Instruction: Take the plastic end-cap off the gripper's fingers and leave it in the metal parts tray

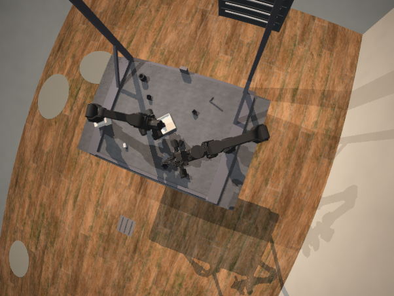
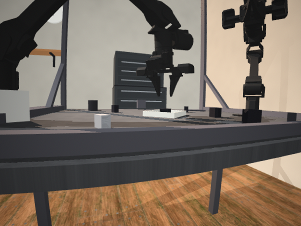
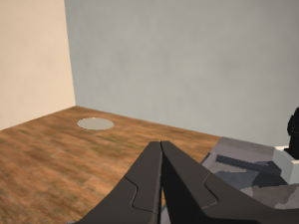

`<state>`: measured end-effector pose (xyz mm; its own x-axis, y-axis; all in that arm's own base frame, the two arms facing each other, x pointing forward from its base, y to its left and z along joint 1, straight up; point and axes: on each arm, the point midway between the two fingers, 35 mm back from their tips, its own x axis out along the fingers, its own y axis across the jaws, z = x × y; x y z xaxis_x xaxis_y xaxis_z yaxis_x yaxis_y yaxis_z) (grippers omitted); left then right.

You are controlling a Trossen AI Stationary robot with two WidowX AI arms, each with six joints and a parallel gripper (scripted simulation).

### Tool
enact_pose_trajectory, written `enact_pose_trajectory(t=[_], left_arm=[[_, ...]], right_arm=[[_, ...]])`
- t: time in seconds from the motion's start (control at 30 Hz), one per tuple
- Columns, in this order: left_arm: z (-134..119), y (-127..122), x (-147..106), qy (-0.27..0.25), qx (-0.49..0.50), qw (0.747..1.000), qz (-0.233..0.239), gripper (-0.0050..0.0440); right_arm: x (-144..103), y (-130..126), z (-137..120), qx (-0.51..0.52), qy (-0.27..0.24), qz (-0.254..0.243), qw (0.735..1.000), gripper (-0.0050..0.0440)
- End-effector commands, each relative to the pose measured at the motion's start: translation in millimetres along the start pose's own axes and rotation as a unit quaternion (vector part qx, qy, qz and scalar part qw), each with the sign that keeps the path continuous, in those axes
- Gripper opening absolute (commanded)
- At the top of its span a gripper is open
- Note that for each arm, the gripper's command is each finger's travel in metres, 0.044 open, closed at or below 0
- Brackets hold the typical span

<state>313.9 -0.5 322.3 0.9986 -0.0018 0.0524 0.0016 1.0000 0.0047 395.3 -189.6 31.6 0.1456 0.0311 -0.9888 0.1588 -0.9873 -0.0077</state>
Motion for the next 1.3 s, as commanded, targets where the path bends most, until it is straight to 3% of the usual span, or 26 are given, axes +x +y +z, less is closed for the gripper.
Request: enact_pose_trajectory(t=[0.0, 0.43, 0.63, 0.93, 1.0, 1.27], left_arm=[[7, -1, -1, -0.008, 0.000, 1.000, -0.003, 0.0000], [7, -1, -1, -0.008, 0.000, 1.000, -0.003, 0.0000], [7, -1, -1, -0.008, 0.000, 1.000, -0.003, 0.0000], [7, -1, 0, -0.008, -0.001, 1.000, -0.002, 0.0000], [7, -1, 0, -0.008, -0.001, 1.000, -0.002, 0.0000], [8, 0, 0, -0.008, -0.002, 1.000, -0.002, 0.0000]], right_arm=[[-9, 0, -2, -0.003, 0.012, 0.007, 1.000, 0.0201], [-14, -2, -5, -0.019, 0.017, 0.011, 1.000, 0.0201], [-40, -16, -20, -0.152, 0.060, 0.056, 0.985, 0.0201], [-88, -42, -42, -0.382, 0.119, 0.158, 0.902, 0.0201], [-88, -42, -42, -0.382, 0.119, 0.158, 0.902, 0.0201], [-133, -72, -53, -0.550, 0.145, 0.260, 0.780, 0.0201]])
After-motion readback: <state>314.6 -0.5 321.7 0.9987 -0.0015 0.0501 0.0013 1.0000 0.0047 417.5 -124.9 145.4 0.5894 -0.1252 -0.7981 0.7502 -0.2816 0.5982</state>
